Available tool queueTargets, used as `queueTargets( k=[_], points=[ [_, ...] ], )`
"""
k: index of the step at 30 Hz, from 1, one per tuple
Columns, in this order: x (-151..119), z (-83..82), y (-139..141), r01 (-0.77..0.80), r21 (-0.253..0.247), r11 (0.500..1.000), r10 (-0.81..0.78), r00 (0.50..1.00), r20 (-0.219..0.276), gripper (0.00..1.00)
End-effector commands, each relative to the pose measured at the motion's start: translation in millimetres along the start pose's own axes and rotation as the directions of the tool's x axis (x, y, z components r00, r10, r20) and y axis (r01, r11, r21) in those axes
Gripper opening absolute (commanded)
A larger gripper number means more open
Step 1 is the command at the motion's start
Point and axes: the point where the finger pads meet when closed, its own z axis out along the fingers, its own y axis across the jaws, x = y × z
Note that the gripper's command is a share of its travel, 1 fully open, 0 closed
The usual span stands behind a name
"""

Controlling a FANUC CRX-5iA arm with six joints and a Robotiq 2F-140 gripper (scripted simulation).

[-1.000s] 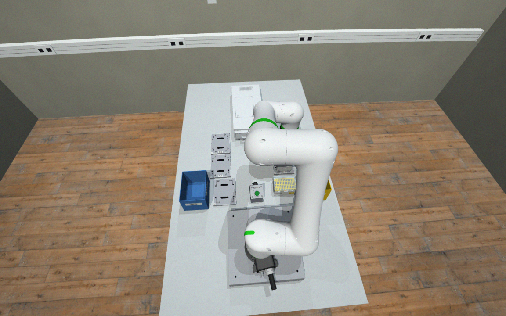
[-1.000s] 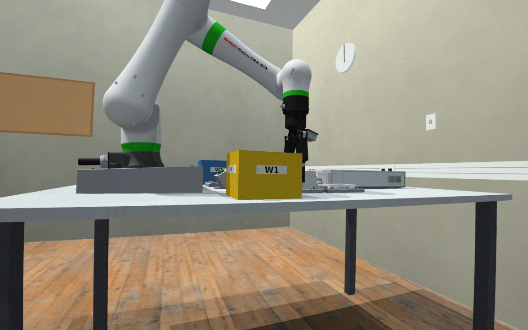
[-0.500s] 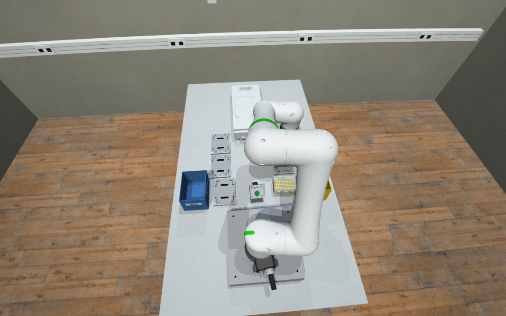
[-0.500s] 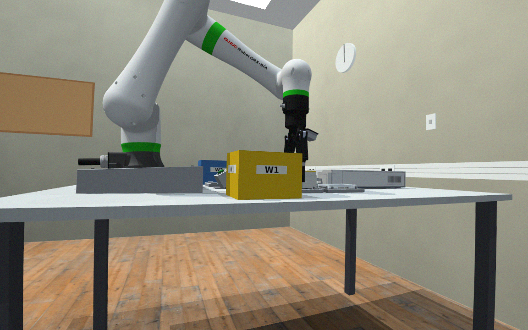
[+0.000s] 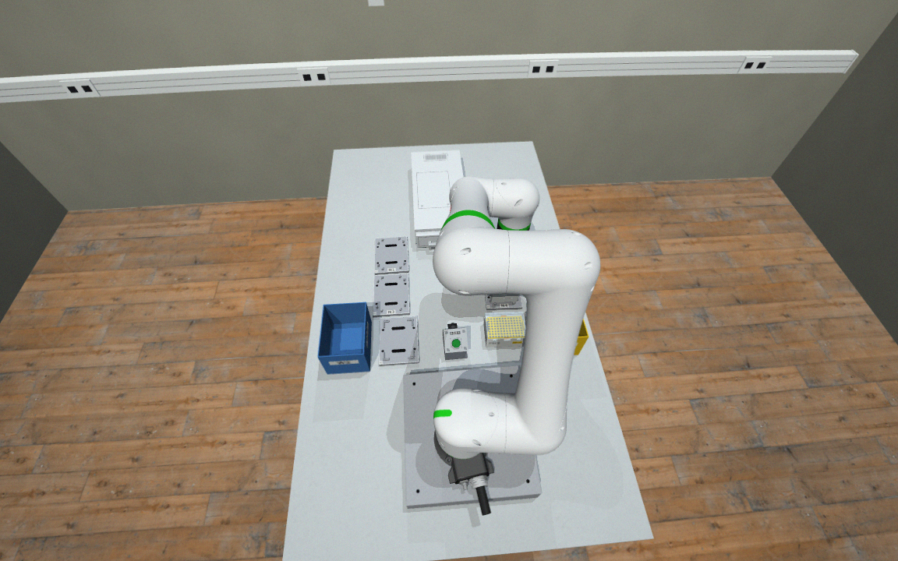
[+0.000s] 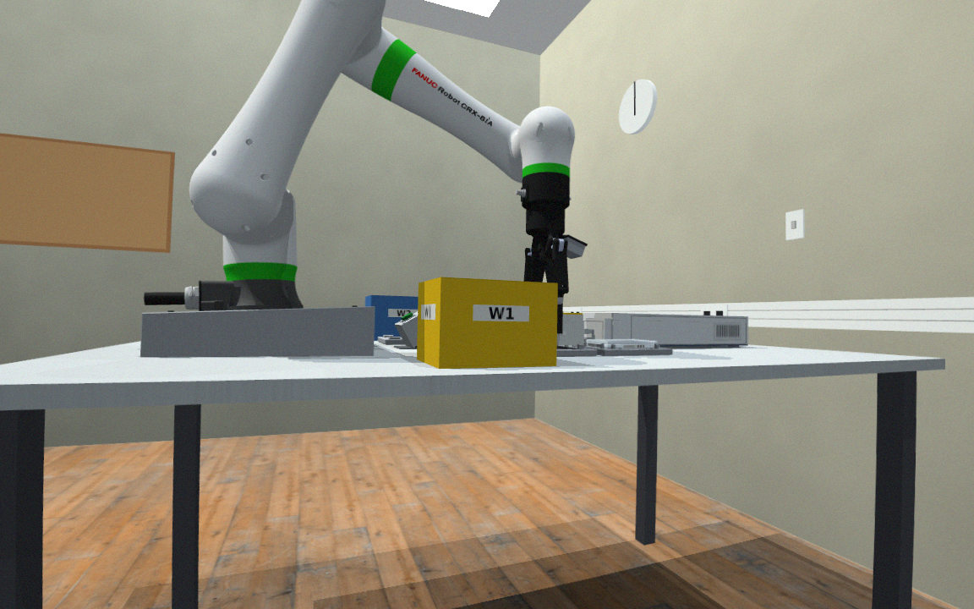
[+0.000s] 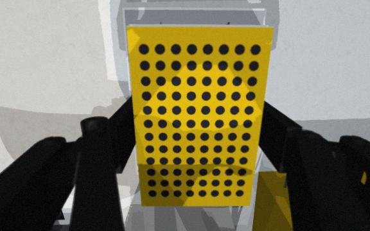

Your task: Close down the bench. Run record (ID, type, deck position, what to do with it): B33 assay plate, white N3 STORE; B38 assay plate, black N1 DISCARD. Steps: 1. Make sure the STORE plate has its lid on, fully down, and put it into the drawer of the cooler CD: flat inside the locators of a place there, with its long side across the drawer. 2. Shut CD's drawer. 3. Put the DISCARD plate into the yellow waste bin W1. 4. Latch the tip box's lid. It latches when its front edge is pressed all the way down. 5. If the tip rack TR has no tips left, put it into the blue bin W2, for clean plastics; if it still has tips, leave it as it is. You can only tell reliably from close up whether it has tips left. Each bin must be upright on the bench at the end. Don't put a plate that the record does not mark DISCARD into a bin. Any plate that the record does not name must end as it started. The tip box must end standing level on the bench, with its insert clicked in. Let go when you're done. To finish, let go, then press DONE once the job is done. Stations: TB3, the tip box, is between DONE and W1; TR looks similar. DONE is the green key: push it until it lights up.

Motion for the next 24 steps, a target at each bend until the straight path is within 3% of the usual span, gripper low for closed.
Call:
queueTargets(
  k=[1, 24],
  points=[
    [1, -2.2, 0, 0.000, -0.001, 1.000, 0.000, 1.000, -0.002, 0.10],
    [1, -26.1, 0, 0.000, -0.001, 1.000, 0.000, 1.000, -0.002, 0.10]
  ],
)
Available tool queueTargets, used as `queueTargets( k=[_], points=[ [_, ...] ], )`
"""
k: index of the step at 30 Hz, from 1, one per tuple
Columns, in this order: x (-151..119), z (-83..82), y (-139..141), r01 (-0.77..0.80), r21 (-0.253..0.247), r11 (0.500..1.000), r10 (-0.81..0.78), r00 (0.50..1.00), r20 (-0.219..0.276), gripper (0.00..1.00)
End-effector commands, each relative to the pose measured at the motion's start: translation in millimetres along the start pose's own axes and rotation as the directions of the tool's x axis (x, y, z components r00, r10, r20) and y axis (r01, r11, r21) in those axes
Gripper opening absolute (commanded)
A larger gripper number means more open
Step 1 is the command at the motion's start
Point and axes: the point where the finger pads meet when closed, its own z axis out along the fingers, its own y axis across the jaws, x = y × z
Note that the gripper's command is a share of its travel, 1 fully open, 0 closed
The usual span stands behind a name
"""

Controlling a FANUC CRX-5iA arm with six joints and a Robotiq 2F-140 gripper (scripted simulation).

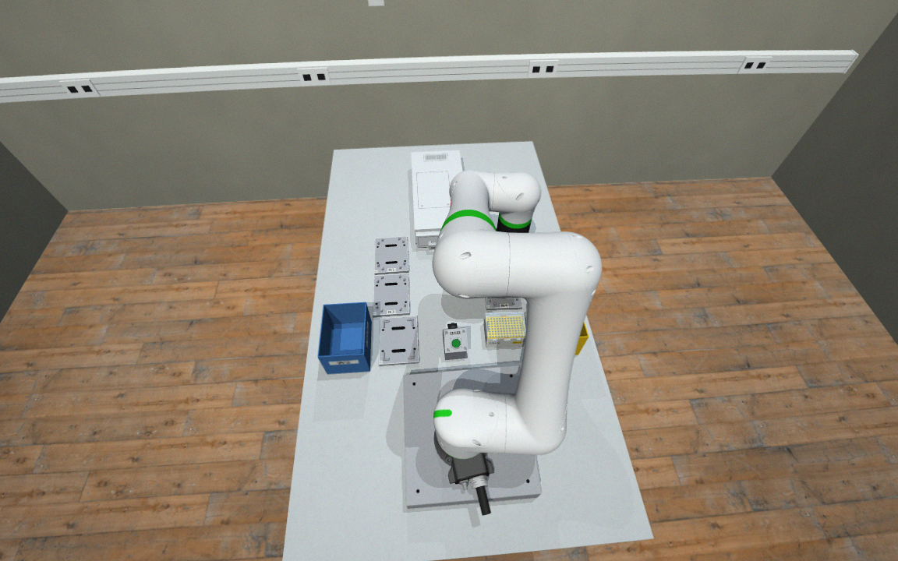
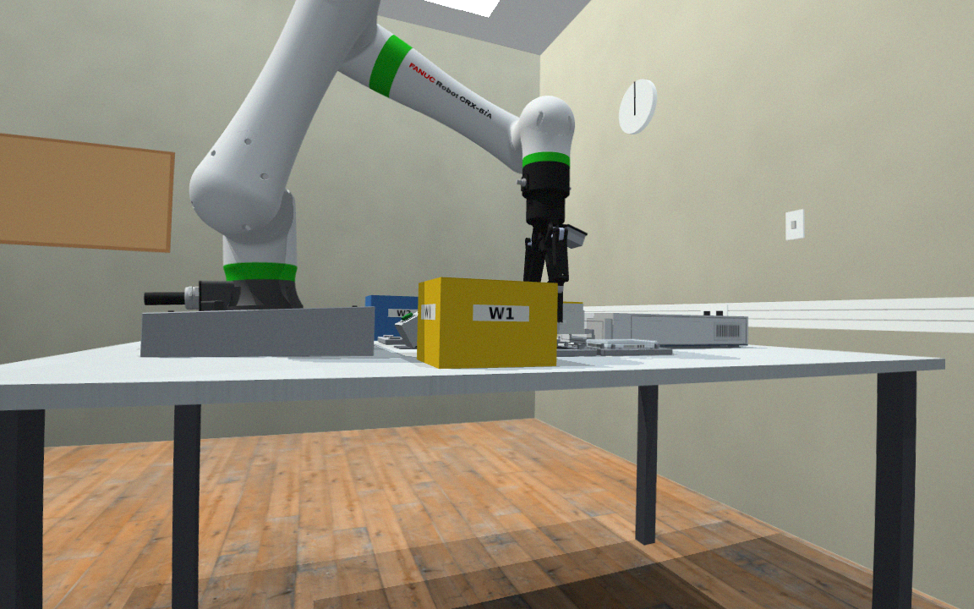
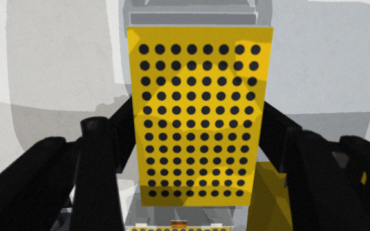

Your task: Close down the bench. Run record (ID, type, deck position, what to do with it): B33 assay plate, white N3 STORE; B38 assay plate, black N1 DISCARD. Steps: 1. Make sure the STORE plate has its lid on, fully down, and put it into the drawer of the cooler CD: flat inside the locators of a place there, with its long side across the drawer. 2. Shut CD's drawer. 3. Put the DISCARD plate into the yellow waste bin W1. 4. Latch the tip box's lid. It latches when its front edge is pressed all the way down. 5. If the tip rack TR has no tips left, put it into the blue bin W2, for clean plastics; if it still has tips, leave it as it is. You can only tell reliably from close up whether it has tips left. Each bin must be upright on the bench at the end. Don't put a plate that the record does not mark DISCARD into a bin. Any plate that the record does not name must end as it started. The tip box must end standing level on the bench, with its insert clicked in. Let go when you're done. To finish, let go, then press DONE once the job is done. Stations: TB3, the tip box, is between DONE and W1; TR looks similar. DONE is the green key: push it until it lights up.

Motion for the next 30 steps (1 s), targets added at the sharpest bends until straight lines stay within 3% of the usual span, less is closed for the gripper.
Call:
queueTargets(
  k=[1, 30],
  points=[
    [1, -6.7, 0, 0.000, -0.001, 1.000, 0.000, 1.000, -0.002, 0.10],
    [1, -40.0, 0, 0.000, -0.001, 1.000, 0.000, 1.000, -0.002, 0.10]
  ],
)
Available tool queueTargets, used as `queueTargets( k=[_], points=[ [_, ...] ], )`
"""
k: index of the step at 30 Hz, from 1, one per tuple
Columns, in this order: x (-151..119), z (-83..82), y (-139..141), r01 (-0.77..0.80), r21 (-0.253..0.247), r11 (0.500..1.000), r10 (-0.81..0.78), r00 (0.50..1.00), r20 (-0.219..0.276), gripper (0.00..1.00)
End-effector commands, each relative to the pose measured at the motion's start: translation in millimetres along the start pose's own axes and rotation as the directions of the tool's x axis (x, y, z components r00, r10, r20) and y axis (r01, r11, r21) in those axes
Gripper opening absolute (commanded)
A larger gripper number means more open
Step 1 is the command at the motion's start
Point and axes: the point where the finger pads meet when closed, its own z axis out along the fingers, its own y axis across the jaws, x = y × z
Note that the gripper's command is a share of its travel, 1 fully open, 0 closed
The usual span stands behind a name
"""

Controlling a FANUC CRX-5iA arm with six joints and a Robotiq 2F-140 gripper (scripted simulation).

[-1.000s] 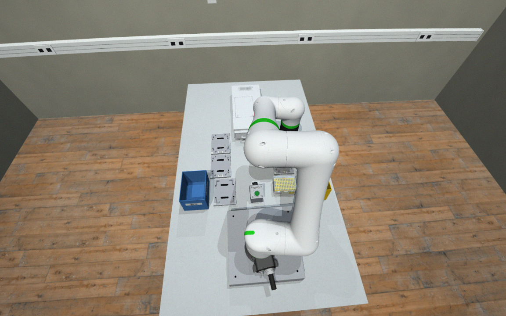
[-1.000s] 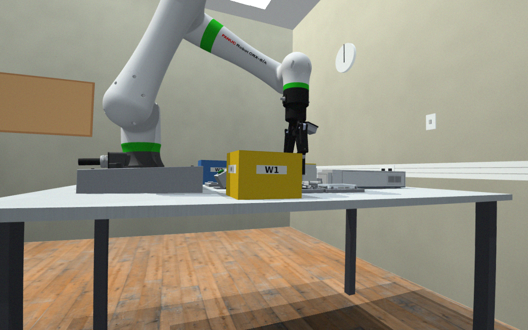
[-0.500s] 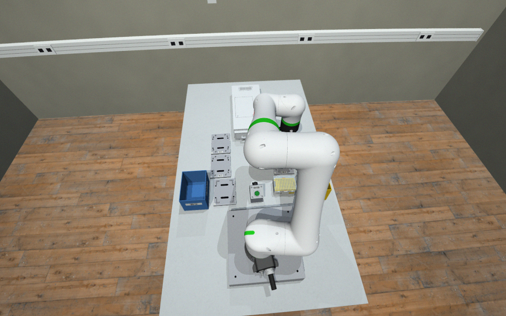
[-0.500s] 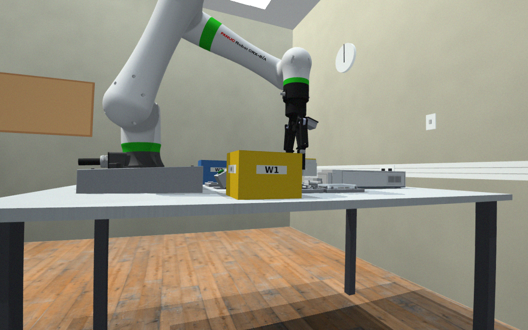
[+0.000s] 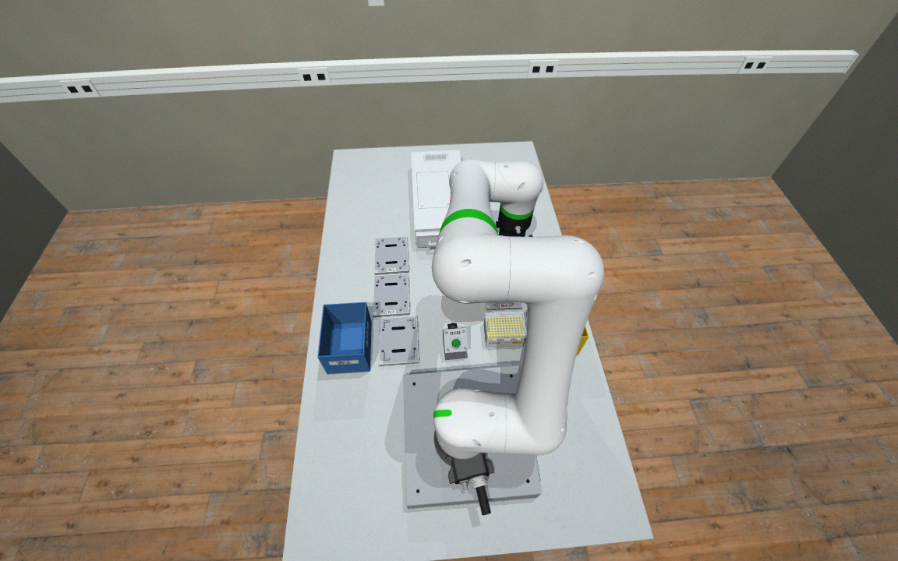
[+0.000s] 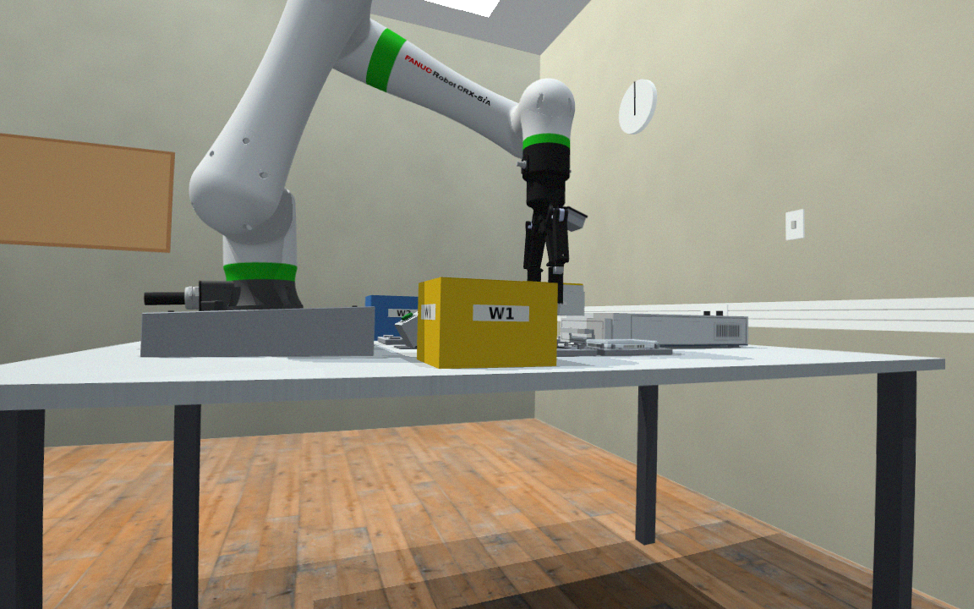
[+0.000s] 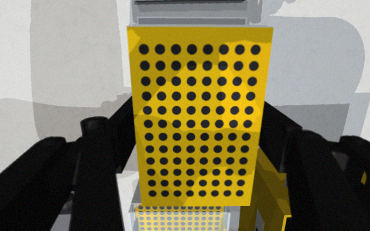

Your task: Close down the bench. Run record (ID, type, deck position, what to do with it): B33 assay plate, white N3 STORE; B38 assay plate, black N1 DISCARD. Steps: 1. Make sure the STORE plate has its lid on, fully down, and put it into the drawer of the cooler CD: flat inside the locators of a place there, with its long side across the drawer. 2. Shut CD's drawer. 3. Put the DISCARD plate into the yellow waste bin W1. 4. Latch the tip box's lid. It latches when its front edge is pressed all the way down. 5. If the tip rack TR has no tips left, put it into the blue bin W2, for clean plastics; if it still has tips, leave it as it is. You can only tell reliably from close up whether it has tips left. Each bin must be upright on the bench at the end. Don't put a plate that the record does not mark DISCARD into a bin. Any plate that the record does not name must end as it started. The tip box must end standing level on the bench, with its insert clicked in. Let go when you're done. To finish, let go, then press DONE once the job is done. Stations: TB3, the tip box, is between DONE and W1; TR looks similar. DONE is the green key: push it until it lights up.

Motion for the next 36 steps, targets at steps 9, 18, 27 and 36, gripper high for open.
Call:
queueTargets(
  k=[9, 18, 27, 36],
  points=[
    [1, -15.9, 0, 0.000, -0.001, 1.000, 0.000, 1.000, -0.002, 0.10],
    [1, -26.6, 0, 0.000, -0.001, 1.000, 0.000, 1.000, -0.002, 0.10],
    [1, -36.0, 0, 0.000, -0.001, 1.000, 0.000, 1.000, -0.002, 0.10],
    [1, -48.0, 0, 0.000, -0.001, 1.000, 0.000, 1.000, -0.002, 0.10]
  ],
)
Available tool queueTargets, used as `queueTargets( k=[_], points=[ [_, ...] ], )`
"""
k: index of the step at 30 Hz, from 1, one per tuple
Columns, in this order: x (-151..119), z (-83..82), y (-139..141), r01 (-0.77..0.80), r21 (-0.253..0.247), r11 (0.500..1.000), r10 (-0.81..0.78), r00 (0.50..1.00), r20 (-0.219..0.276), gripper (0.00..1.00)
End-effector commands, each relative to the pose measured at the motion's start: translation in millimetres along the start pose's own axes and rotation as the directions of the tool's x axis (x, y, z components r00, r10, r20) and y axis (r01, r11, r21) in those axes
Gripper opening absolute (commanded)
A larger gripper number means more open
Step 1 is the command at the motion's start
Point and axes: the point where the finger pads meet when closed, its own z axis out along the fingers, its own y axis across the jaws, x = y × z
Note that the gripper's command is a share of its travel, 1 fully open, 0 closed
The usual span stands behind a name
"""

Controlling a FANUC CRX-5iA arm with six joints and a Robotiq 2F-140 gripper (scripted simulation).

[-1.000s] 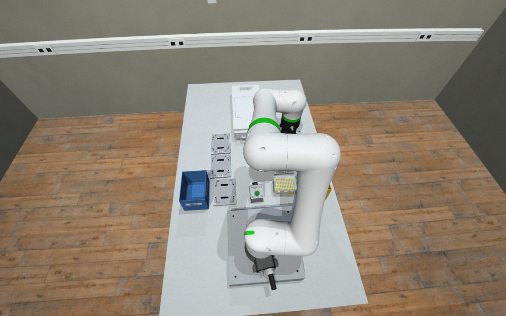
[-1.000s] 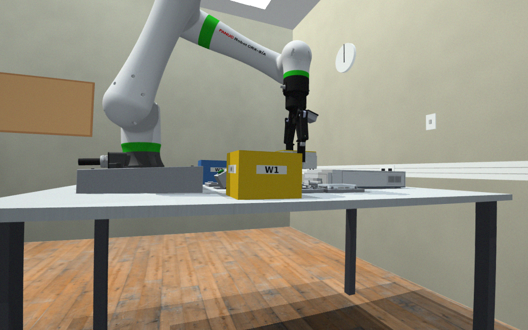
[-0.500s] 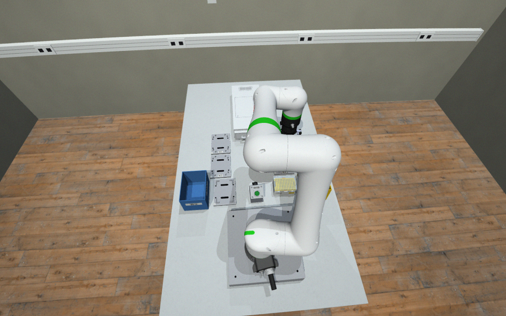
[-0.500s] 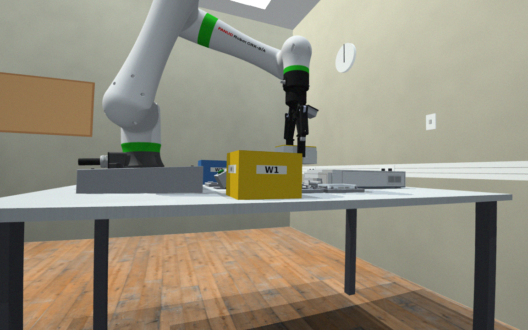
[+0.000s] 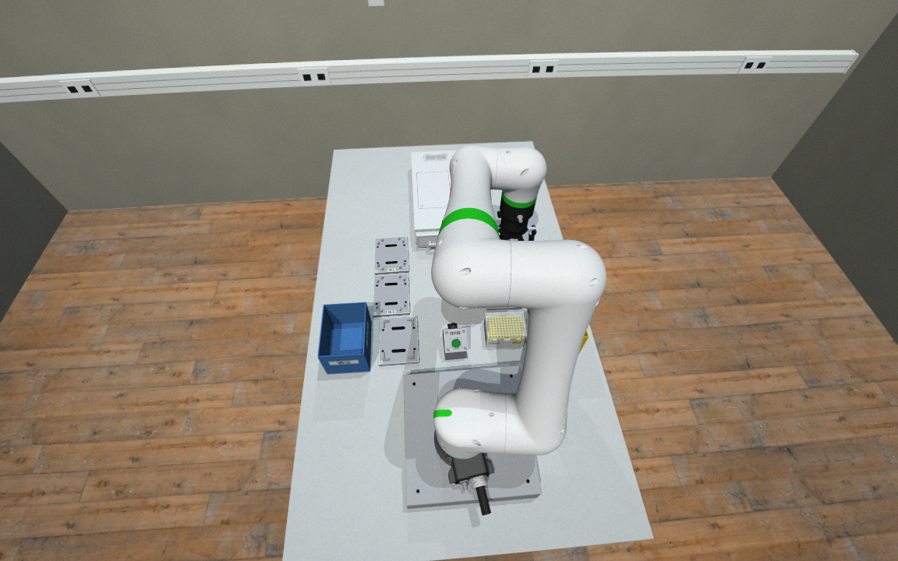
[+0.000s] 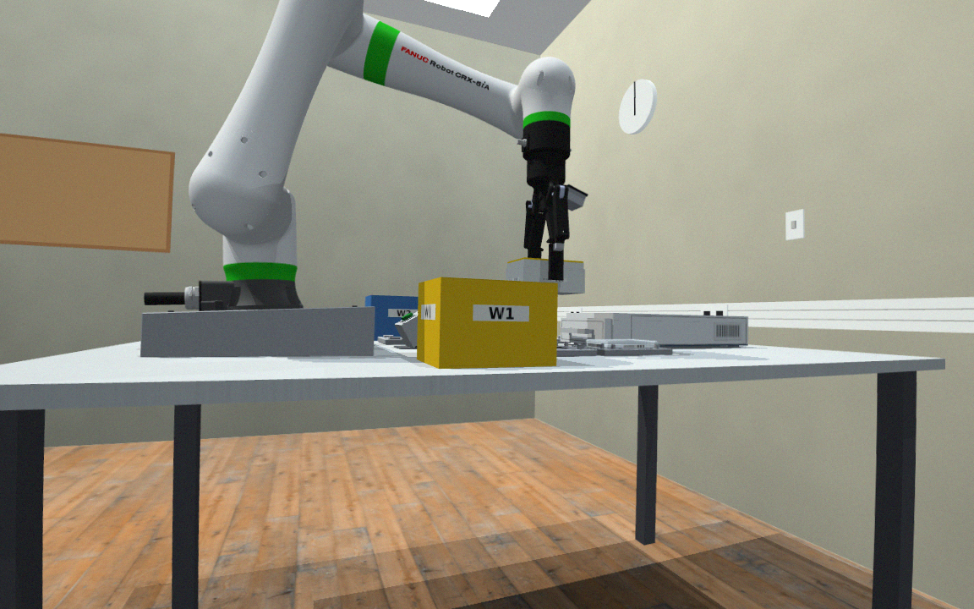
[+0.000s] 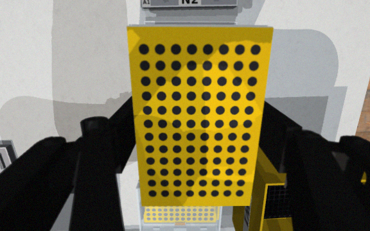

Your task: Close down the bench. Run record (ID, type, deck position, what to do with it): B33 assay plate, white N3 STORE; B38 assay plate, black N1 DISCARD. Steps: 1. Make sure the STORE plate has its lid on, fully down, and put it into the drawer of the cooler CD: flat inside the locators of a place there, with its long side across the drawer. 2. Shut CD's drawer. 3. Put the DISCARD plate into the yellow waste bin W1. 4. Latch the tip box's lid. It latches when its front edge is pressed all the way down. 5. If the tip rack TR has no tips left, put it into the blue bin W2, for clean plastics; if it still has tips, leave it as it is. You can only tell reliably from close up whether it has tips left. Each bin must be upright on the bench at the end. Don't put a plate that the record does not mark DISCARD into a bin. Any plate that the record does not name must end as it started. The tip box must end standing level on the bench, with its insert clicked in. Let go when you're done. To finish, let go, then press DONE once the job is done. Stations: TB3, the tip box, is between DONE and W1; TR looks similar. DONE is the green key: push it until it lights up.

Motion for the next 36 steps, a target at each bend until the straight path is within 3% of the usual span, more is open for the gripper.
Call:
queueTargets(
  k=[1, 16, 26, 36],
  points=[
    [1, -6.7, 0, 0.000, -0.001, 1.000, 0.000, 1.000, -0.002, 0.10],
    [0, -23.4, 0, 0.000, -0.001, 1.000, 0.000, 1.000, -0.002, 0.10],
    [0, -23.3, 0, 0.000, -0.001, 1.000, 0.000, 1.000, -0.002, 0.10],
    [-9, -23.3, -25, 0.033, -0.001, 0.999, -0.033, 0.999, -0.002, 0.10]
  ],
)
